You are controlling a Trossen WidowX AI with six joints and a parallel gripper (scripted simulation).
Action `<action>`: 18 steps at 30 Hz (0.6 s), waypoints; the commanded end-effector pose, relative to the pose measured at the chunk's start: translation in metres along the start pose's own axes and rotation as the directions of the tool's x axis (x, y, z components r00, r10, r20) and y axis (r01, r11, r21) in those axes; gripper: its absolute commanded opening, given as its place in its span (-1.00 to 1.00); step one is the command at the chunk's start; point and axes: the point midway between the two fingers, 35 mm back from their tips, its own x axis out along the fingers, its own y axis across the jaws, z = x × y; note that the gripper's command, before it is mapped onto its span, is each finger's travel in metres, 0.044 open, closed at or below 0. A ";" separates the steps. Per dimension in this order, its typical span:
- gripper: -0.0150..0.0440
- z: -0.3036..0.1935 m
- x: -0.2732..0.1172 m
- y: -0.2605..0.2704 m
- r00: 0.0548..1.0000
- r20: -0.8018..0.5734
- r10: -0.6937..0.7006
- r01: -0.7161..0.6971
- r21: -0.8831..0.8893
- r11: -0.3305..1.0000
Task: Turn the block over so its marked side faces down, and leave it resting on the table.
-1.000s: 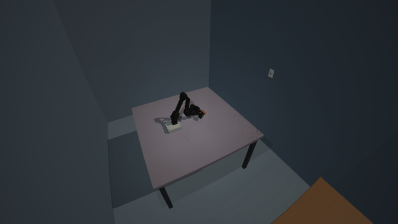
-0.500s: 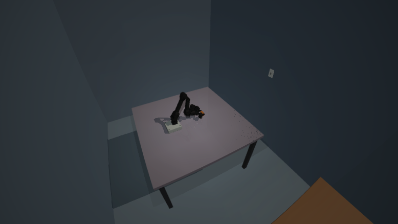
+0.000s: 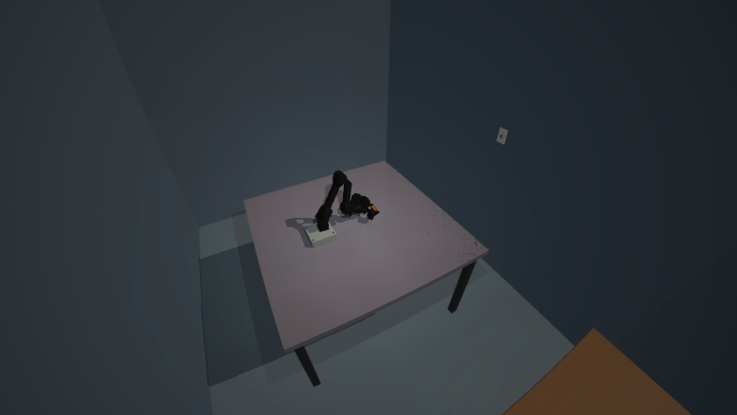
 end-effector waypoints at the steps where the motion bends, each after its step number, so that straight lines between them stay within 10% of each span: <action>1: 1.00 -0.001 0.000 -0.001 1.000 -0.001 -0.004 0.004 -0.003 1.000; 18: 1.00 -0.001 0.000 -0.001 1.000 -0.001 -0.004 0.004 -0.003 1.000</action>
